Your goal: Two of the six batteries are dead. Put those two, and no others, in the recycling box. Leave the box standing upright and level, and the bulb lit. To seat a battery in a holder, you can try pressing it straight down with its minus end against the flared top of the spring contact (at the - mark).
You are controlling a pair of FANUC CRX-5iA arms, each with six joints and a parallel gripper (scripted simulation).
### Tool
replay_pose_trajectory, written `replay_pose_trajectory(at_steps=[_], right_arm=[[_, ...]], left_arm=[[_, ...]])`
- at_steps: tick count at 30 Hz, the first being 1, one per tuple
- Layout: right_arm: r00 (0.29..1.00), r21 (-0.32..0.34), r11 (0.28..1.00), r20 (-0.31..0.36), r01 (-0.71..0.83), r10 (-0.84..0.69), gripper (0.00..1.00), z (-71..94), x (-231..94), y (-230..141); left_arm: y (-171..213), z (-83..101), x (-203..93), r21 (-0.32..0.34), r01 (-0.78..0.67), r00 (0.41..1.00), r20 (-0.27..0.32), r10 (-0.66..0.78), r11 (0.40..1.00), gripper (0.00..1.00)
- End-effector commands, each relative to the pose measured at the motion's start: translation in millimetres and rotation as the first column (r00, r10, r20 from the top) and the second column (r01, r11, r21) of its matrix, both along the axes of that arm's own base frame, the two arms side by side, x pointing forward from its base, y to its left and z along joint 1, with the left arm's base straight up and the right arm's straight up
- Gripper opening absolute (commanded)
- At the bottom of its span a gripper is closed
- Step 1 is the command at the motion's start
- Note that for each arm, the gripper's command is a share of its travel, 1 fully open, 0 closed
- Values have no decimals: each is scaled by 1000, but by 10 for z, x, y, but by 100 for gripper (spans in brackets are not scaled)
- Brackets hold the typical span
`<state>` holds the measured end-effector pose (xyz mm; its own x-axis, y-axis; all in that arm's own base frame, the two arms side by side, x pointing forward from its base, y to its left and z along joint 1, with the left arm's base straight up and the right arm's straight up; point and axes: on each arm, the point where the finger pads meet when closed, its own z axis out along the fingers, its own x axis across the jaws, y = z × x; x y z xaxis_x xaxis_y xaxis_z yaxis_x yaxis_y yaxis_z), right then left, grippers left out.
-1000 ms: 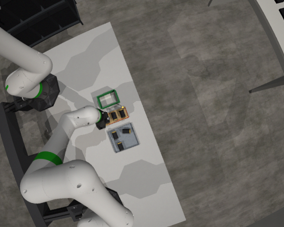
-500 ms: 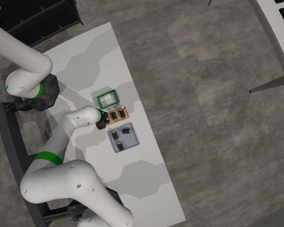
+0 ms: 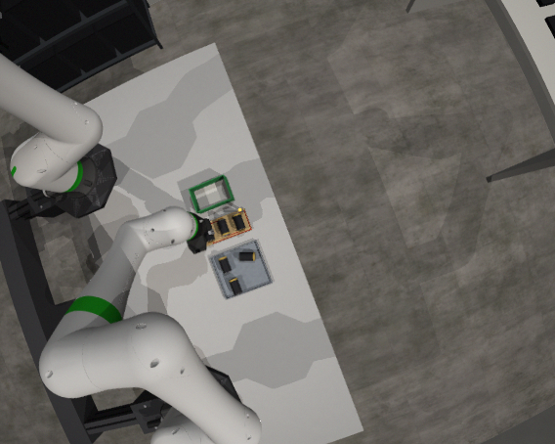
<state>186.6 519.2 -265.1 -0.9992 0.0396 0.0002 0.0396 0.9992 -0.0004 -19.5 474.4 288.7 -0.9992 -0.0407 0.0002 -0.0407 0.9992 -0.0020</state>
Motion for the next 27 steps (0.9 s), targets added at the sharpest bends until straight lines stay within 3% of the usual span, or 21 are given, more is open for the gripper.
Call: replay_pose_trajectory(at_steps=[1,13,22,24,27], right_arm=[[1000,2,1000,1,0,0,57,16,3,12],[1000,2,1000,1,0,0,57,441,3,11],[1000,2,1000,1,0,0,57,468,3,11],[1000,2,1000,1,0,0,57,604,3,11],[1000,2,1000,1,0,0,57,1014,4,10]], left_arm=[[2,9,1,2,0,1000,0,0,1000,100],[2,9,1,2,0,1000,0,0,1000,100],[2,9,1,2,0,1000,0,0,1000,100],[2,9,1,2,0,1000,0,0,1000,100],[2,9,1,2,0,1000,0,0,1000,100]])
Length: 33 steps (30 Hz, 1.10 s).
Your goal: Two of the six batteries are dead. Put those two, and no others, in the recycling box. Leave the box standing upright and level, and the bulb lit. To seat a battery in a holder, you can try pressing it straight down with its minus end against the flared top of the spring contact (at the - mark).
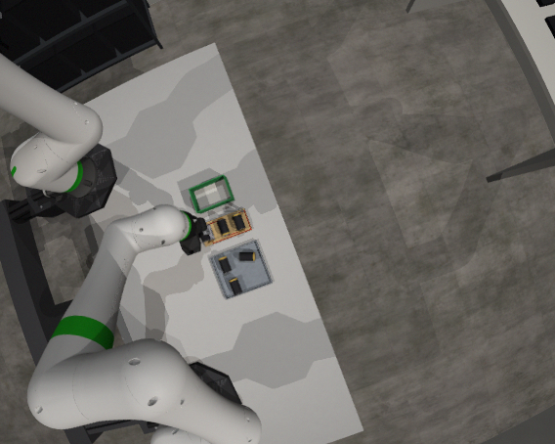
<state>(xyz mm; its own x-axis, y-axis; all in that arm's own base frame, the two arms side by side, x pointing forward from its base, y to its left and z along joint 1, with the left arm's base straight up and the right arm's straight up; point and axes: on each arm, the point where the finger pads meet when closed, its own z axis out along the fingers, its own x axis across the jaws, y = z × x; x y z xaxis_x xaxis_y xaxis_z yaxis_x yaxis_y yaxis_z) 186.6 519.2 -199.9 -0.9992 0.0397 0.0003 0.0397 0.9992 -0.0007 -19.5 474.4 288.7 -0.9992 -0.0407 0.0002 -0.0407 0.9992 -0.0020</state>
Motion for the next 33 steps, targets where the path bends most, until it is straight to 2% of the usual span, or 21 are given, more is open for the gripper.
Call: replay_pose_trajectory(at_steps=[1,3,28,33], right_arm=[[1000,3,1000,1,0,0,57,460,4,10],[1000,3,1000,1,0,0,57,516,4,10],[1000,3,1000,1,-14,14,57,516,6,5],[1000,2,1000,1,-14,14,57,516,70,-147]], left_arm=[[2,9,1,2,0,1000,0,0,1000,100],[2,9,1,2,0,1000,0,0,1000,100],[2,9,1,2,0,1000,0,0,1000,100],[2,9,1,2,0,1000,0,0,1000,100]])
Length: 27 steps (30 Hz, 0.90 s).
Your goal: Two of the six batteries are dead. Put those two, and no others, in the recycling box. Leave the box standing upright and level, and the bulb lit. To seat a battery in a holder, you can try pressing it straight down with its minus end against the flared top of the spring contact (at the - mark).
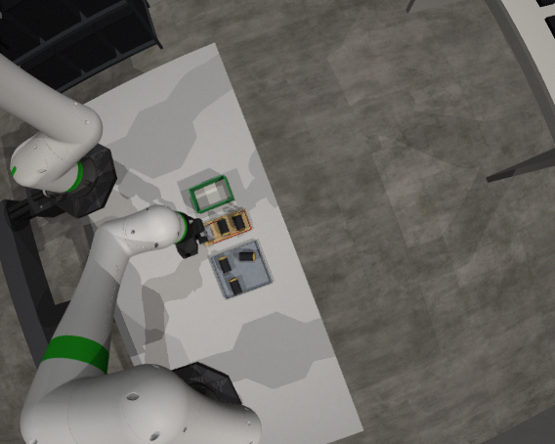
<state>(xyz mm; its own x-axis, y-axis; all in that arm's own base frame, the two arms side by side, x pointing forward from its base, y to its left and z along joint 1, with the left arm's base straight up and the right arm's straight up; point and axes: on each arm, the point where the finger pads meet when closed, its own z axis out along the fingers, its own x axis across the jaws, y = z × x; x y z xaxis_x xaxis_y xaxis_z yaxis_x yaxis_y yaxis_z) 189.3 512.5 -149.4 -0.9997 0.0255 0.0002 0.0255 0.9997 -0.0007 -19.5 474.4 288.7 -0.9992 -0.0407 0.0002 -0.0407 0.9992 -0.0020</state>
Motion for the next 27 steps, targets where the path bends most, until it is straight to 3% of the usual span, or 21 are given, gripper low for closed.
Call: replay_pose_trajectory(at_steps=[1,6,8,18,27], right_arm=[[1000,2,1000,1,0,0,57,11,70,-145],[1000,2,1000,1,0,0,57,10,288,-660],[1000,2,1000,1,0,0,57,10,288,-660],[1000,2,1000,1,0,0,57,7,861,-2018],[1000,2,1000,1,0,0,57,7,966,-2266]], left_arm=[[2,9,1,2,0,1000,0,0,1000,100],[2,9,1,2,0,1000,0,0,1000,100],[2,9,1,2,0,1000,0,0,1000,100],[2,9,1,2,0,1000,0,0,1000,100],[2,9,1,2,0,1000,0,0,1000,100]])
